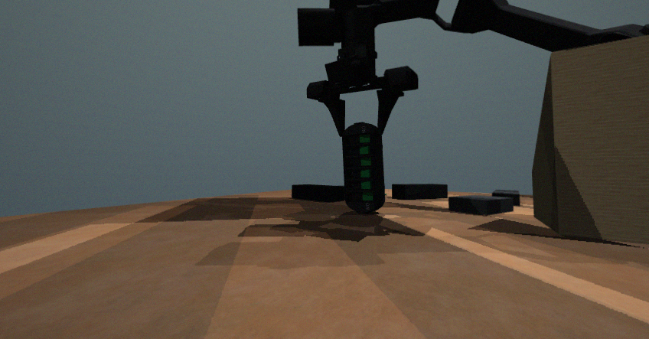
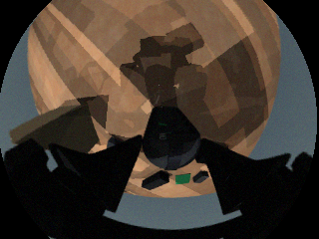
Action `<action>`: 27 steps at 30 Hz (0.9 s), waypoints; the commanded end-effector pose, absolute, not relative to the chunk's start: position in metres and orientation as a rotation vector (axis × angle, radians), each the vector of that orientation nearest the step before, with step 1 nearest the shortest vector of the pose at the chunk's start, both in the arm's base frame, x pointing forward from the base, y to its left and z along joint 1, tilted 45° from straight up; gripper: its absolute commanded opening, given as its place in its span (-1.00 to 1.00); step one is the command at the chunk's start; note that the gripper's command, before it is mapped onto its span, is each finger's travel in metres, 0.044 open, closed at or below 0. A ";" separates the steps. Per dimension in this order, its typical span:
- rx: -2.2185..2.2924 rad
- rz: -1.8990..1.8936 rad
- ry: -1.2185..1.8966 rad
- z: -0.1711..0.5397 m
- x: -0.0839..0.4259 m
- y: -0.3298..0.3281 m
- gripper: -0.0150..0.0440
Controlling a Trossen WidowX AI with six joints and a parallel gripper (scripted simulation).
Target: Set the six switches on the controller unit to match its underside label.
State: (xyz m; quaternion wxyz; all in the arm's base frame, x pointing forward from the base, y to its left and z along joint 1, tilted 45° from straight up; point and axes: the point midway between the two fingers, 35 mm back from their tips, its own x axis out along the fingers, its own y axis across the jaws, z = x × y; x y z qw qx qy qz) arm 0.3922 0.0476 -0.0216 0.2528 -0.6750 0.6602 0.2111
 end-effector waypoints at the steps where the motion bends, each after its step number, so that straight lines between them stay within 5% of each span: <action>1: -1.812 0.595 1.810 -0.031 0.391 0.044 0.65; 27: -1.774 0.643 1.769 -0.047 0.392 0.055 0.65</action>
